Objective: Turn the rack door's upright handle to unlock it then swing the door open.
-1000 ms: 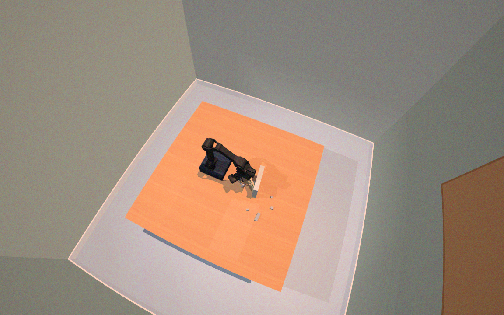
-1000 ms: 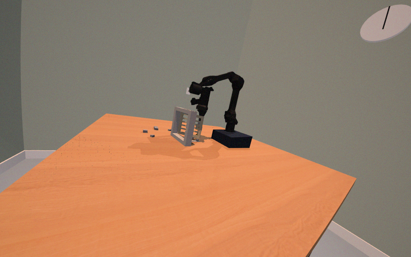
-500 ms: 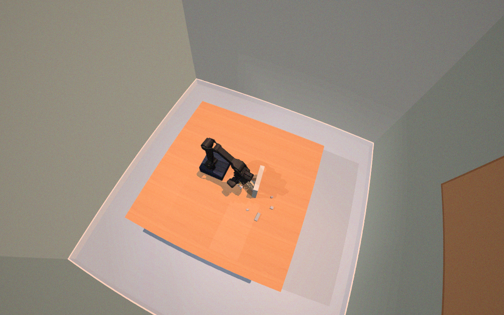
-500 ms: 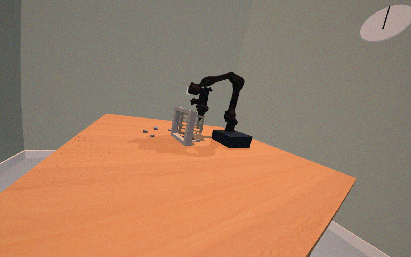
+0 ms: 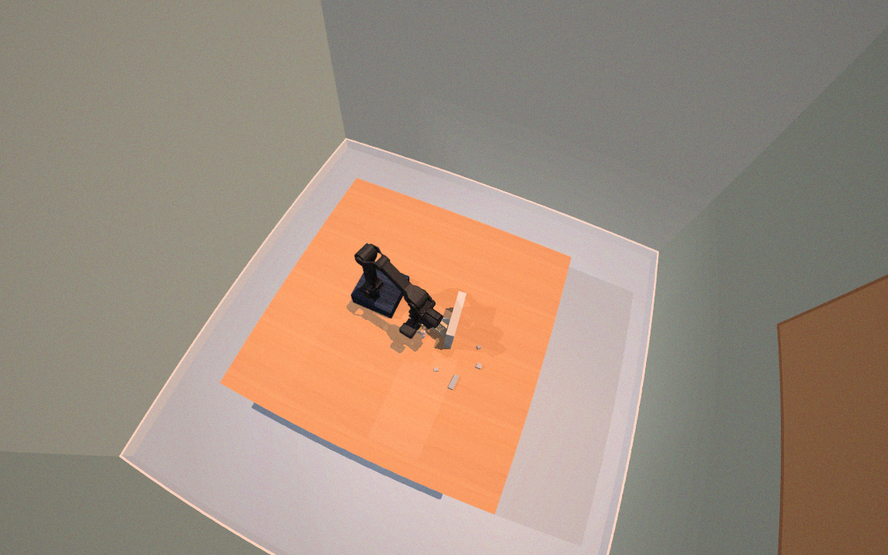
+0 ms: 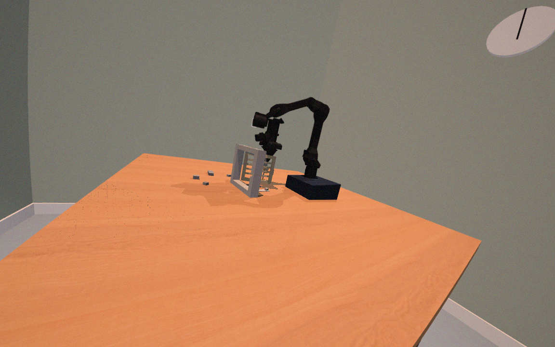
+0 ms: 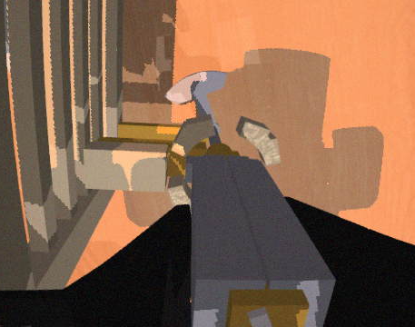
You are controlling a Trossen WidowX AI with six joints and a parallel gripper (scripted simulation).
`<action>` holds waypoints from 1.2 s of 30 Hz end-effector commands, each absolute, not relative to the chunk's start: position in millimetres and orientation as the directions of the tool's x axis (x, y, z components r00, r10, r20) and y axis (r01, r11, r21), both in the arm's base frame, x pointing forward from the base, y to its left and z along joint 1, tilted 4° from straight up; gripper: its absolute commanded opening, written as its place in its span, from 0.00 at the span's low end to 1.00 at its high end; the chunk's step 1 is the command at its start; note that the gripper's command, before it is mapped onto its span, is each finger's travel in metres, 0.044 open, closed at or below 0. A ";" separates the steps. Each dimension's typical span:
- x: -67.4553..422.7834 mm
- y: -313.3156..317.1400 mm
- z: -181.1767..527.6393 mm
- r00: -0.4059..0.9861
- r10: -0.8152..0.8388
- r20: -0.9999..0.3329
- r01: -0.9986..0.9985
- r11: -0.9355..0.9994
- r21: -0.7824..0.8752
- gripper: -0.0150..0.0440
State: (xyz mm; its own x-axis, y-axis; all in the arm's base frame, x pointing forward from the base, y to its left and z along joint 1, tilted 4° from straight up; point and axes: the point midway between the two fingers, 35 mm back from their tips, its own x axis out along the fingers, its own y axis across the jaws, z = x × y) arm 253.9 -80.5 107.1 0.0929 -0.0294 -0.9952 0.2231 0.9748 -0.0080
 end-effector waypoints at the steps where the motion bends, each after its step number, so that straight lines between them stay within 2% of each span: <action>1: 255.1 -85.2 107.0 0.093 -0.020 -0.995 0.143 0.990 -0.006 0.29; 25: 265.8 -129.2 109.2 0.094 -0.023 -0.995 -0.211 0.977 -0.043 0.29; 36: 266.2 -130.5 109.3 0.094 -0.023 -0.995 -0.221 0.974 -0.044 0.29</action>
